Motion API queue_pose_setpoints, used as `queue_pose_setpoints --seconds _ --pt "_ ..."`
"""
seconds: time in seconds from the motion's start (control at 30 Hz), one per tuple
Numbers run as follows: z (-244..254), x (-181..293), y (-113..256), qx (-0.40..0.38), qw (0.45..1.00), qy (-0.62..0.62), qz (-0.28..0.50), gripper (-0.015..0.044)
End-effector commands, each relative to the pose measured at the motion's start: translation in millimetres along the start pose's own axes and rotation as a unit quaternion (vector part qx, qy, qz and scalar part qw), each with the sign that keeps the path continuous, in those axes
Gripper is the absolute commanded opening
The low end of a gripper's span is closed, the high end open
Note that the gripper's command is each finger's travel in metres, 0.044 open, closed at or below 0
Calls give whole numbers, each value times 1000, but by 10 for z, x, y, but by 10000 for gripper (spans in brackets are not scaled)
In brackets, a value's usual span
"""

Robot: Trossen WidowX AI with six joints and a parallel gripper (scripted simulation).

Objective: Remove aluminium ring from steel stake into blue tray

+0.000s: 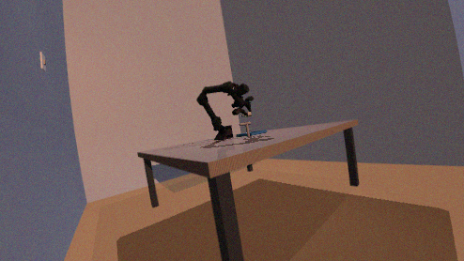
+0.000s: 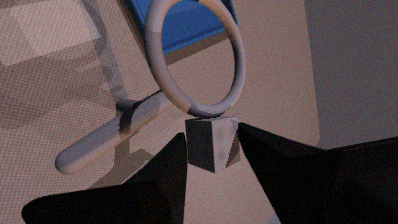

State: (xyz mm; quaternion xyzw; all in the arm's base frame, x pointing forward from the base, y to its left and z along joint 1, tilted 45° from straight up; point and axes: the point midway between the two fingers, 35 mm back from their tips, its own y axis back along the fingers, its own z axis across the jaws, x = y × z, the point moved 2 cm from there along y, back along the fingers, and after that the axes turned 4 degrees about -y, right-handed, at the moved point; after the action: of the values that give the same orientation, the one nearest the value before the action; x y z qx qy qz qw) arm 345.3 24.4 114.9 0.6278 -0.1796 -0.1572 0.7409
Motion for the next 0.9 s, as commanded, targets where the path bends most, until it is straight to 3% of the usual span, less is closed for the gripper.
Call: queue_pose_setpoints --seconds 0.0,0.27,0.87 --pt "-15 48 -14 10 999 29 -27 0" --pt "-28 154 -47 35 992 90 -81 0" --pt "-178 -65 -303 23 998 23 -46 0"
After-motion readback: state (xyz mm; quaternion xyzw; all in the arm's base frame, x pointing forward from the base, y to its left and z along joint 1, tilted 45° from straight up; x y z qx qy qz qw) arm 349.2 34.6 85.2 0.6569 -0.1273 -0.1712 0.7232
